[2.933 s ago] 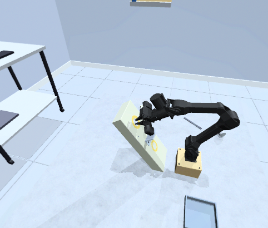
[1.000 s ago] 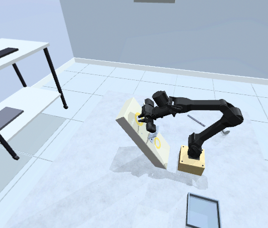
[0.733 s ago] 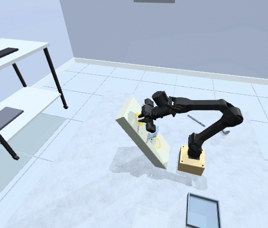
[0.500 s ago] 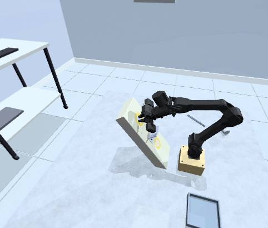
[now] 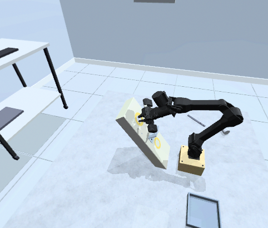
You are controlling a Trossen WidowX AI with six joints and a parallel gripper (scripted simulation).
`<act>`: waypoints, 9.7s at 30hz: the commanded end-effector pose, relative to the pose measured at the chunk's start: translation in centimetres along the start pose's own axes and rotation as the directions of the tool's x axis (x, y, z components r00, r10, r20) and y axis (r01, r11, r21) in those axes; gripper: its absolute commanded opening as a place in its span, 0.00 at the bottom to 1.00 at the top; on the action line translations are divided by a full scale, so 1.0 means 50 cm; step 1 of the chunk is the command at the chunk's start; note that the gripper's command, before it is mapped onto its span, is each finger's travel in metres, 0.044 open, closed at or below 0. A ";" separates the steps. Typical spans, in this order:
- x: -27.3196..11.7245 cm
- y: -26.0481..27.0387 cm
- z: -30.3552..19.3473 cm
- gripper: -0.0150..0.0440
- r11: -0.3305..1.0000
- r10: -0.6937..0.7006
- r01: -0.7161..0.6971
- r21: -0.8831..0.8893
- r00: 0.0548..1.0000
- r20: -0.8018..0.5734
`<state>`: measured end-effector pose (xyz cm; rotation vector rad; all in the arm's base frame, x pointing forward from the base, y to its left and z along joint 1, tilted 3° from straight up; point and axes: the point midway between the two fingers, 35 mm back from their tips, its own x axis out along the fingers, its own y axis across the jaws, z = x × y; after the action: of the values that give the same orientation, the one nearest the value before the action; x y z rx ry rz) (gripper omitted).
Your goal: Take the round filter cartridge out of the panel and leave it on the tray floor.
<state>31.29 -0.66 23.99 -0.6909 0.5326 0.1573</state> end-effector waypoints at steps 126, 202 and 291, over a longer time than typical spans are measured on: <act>-0.233 -0.074 0.086 0.86 0.318 -0.002 -0.003 -0.948 1.000 -0.003; -0.073 0.103 -0.123 0.75 0.761 0.268 0.008 0.648 0.906 -0.327; -0.207 0.198 0.091 0.25 0.804 0.355 -0.135 0.579 0.891 -0.285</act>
<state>21.61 8.96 27.26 -0.0307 0.9941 0.0412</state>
